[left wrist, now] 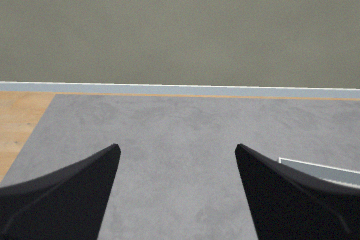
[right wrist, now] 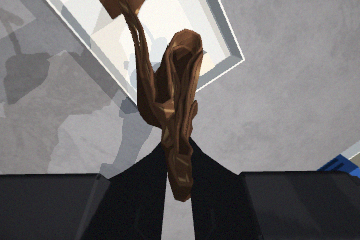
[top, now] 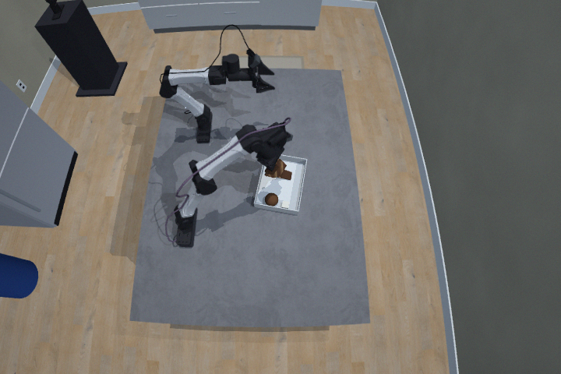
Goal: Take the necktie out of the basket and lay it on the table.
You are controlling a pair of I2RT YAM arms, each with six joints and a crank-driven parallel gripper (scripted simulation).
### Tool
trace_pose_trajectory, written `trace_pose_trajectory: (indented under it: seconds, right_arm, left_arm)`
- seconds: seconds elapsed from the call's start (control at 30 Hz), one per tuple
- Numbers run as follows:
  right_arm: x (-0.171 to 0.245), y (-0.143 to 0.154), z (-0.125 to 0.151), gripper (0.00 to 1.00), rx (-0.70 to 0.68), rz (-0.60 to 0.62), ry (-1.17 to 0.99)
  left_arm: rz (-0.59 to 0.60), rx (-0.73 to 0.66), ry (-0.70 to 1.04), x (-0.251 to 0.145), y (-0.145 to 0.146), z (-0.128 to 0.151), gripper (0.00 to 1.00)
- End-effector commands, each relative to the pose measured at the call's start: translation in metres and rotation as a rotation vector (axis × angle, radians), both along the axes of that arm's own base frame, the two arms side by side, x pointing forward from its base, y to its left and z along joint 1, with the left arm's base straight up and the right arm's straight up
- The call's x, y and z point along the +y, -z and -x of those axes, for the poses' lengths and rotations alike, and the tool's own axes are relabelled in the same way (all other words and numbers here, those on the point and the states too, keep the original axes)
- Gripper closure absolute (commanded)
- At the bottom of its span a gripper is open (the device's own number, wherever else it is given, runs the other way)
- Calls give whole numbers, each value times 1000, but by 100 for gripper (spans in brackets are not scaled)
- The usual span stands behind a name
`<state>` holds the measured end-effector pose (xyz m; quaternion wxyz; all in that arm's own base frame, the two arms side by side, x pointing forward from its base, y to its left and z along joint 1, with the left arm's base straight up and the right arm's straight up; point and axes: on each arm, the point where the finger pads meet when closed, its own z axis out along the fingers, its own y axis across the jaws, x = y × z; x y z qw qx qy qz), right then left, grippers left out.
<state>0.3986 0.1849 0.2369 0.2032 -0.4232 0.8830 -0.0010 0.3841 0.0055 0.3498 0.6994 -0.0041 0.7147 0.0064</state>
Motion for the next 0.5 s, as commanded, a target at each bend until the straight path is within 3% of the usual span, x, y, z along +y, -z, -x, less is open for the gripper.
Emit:
trace_pose_trajectory:
  seconds: [0.0,0.47]
  right_arm:
    - [-25,-28,12,95,290,141,7]
    - [-98,-28,39,95,336,167,9]
  left_arm:
    - [0,0,0,0,0,0,0]
    - [0,0,0,0,0,0,0]
